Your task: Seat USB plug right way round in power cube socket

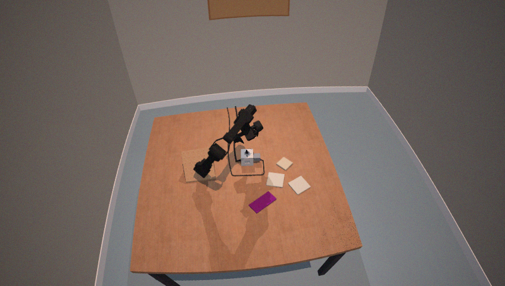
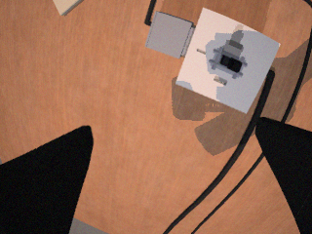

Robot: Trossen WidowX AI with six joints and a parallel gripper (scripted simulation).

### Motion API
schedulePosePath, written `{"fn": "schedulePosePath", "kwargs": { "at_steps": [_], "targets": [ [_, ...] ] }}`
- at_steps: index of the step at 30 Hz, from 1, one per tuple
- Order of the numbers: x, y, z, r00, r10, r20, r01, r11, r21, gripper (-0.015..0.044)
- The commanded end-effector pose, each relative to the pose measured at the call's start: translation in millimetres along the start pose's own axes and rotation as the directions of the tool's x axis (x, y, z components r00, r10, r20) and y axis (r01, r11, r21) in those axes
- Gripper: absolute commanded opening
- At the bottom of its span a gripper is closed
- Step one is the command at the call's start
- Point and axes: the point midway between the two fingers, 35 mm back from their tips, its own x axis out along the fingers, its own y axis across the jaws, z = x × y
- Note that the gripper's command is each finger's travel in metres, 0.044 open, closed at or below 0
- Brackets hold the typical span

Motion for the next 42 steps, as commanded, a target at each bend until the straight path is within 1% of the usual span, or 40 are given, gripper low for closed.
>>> {"fn": "schedulePosePath", "kwargs": {
  "at_steps": [1,21,42],
  "targets": [
    [23,-33,23,0.960,-0.270,0.068,0.227,0.901,0.371,0.0440],
    [24,-33,22,0.960,-0.270,0.068,0.227,0.901,0.371,0.0440],
    [44,-39,23,0.960,-0.270,0.069,0.227,0.901,0.371,0.0440]
  ]
}}
